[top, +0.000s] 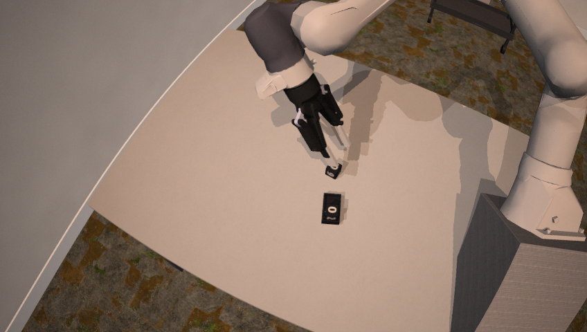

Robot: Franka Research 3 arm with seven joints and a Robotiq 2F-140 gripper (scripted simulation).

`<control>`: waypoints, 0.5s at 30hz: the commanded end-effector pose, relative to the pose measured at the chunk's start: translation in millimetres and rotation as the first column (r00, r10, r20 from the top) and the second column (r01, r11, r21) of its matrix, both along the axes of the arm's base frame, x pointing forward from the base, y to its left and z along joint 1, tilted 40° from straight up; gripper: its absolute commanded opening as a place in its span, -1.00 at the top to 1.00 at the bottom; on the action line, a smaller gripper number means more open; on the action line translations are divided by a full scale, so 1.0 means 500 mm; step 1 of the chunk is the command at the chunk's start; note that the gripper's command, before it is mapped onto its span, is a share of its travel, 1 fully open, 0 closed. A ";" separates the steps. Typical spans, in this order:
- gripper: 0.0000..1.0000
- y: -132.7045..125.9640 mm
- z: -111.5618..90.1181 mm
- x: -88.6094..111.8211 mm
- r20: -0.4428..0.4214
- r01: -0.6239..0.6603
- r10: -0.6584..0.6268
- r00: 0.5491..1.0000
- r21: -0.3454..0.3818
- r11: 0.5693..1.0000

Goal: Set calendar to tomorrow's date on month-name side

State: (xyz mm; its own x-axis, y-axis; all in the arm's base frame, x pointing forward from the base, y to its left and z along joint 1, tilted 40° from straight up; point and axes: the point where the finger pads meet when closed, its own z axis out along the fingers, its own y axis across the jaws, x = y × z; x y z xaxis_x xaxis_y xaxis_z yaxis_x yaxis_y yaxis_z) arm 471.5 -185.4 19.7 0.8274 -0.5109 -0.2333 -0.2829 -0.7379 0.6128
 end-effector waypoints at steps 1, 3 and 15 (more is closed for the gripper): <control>0.17 0.000 -0.006 0.015 0.053 0.007 -0.006 0.999 -0.014 1.000; 0.17 -0.002 -0.005 0.016 0.077 -0.011 0.013 0.997 -0.028 1.000; 0.17 0.006 -0.005 0.005 0.226 -0.134 0.155 0.962 -0.104 0.985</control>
